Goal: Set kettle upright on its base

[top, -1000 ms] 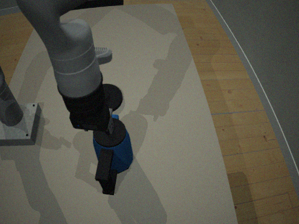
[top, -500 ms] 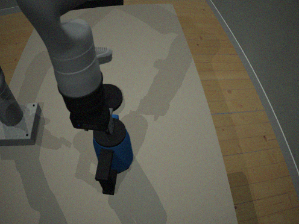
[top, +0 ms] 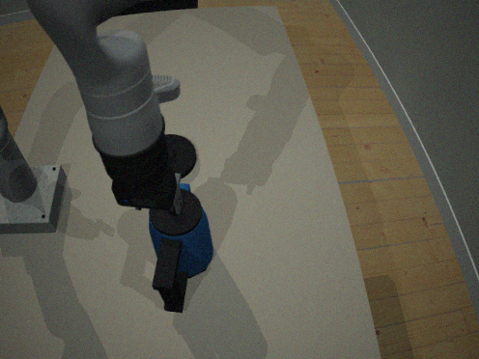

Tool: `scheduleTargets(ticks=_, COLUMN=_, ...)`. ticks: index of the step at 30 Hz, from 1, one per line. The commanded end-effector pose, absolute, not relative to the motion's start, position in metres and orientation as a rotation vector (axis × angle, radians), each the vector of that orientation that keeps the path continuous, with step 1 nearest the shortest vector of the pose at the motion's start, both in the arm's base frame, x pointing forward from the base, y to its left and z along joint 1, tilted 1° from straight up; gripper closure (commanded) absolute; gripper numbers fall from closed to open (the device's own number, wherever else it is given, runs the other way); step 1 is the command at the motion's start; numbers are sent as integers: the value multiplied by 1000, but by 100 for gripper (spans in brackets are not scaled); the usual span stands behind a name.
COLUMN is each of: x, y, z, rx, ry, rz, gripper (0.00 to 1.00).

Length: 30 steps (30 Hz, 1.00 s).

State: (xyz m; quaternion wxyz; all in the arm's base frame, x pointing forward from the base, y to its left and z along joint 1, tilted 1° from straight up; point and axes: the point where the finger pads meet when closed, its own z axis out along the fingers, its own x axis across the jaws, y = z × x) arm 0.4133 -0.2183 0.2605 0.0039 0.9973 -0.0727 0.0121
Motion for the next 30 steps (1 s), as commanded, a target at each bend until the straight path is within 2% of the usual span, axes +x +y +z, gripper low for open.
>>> scheduleTargets(ticks=1, x=409, y=-219, z=261, rx=3122, ry=-239, rz=26, gripper=0)
scheduleTargets(ticks=30, x=408, y=-219, z=261, rx=3118, ry=-238, rz=36, gripper=0)
